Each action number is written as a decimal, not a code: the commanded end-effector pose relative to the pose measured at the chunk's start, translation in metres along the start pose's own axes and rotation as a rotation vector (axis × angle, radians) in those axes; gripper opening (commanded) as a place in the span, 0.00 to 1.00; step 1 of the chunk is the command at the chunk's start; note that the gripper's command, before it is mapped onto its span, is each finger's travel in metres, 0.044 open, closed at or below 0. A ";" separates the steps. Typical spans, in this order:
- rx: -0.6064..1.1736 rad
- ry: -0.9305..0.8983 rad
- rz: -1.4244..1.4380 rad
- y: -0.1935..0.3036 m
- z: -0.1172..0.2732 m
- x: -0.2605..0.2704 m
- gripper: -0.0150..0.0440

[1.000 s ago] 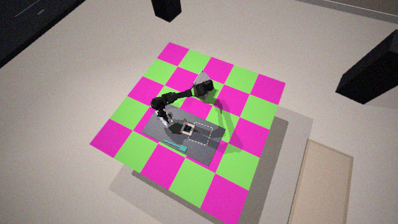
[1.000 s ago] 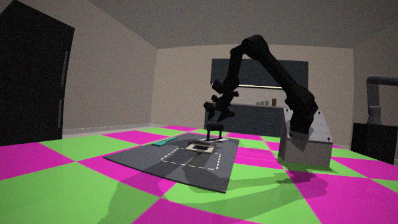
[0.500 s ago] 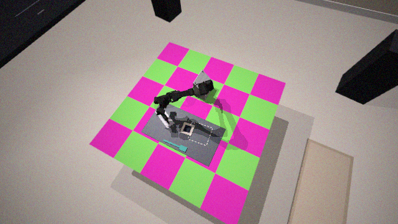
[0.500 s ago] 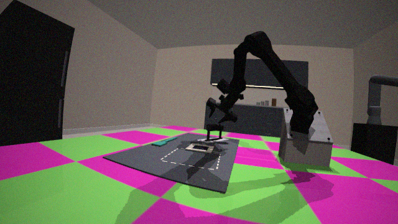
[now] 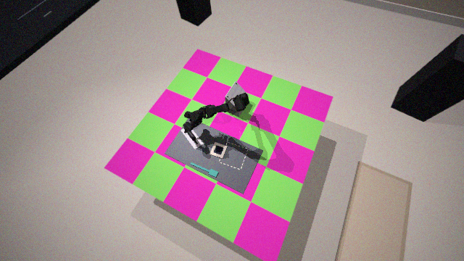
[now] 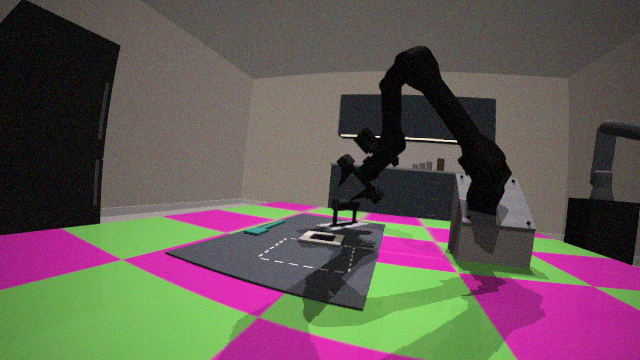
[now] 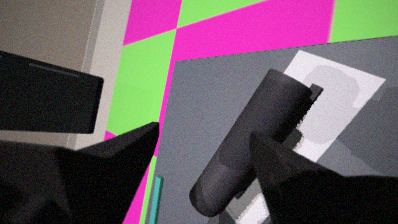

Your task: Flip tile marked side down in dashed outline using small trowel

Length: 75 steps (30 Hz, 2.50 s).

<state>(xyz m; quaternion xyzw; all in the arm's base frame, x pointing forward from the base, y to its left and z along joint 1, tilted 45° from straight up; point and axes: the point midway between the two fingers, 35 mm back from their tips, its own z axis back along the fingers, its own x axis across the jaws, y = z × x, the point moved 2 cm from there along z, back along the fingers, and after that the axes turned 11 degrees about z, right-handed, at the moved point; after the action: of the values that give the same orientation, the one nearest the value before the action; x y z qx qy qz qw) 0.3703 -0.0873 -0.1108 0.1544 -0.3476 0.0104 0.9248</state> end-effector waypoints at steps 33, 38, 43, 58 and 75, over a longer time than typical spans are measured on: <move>0.062 -0.035 -0.406 0.038 -0.015 -0.020 0.76; 0.062 -0.036 -0.406 0.039 -0.023 -0.019 0.76; 0.063 -0.036 -0.407 0.039 -0.031 -0.019 0.76; 0.064 -0.038 -0.407 0.042 -0.050 -0.019 0.67; 0.064 -0.038 -0.407 0.042 -0.050 -0.019 0.35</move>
<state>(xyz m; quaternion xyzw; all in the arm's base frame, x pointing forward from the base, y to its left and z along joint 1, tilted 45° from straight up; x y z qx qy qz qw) 0.3815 -0.0315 -0.1464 0.2511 -0.3258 -0.1680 0.8958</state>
